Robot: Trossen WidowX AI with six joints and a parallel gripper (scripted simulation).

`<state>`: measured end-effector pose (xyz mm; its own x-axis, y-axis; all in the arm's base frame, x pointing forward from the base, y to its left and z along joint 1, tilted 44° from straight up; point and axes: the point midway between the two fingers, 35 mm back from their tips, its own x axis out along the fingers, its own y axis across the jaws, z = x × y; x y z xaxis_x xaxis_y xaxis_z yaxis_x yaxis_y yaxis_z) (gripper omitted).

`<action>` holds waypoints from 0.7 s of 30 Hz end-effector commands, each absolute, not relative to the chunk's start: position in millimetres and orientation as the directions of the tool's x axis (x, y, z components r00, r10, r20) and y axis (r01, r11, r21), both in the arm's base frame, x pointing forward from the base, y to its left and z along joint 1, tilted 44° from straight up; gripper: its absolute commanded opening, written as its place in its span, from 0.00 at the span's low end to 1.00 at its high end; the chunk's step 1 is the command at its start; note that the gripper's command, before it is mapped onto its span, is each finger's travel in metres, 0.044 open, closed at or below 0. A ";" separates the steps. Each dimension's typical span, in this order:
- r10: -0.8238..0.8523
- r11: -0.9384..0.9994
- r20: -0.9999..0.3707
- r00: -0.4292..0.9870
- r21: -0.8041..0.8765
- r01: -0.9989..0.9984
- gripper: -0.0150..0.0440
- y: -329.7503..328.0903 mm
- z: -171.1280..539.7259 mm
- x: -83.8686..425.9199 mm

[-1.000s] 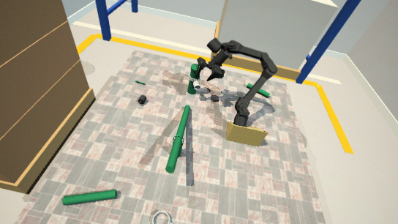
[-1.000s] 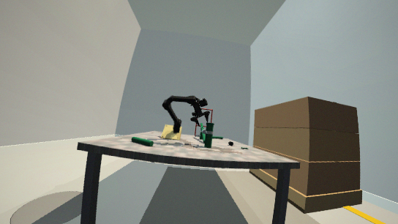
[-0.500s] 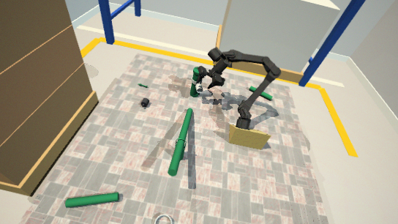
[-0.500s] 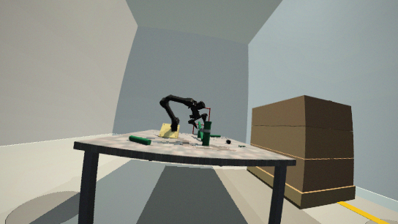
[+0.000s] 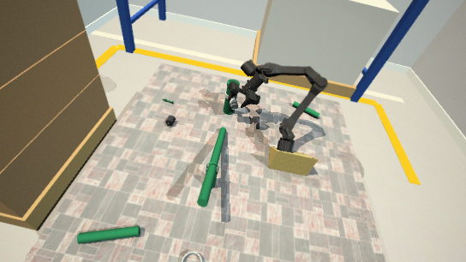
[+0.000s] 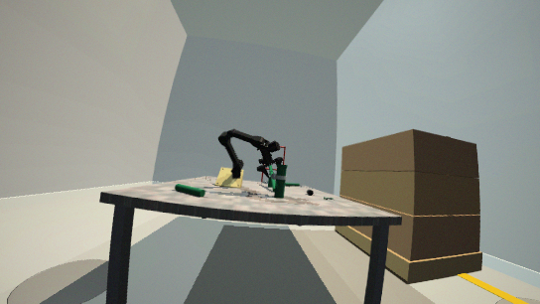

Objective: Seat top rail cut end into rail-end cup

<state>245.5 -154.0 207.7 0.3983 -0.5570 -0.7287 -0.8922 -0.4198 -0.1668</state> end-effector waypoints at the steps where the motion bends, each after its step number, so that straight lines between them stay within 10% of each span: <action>1: -0.553 -0.423 -0.736 0.391 -0.157 -0.893 1.00 -157.2 198.8 247.0; 21: -0.554 -0.423 -0.734 0.392 -0.157 -0.892 1.00 -174.3 176.3 256.1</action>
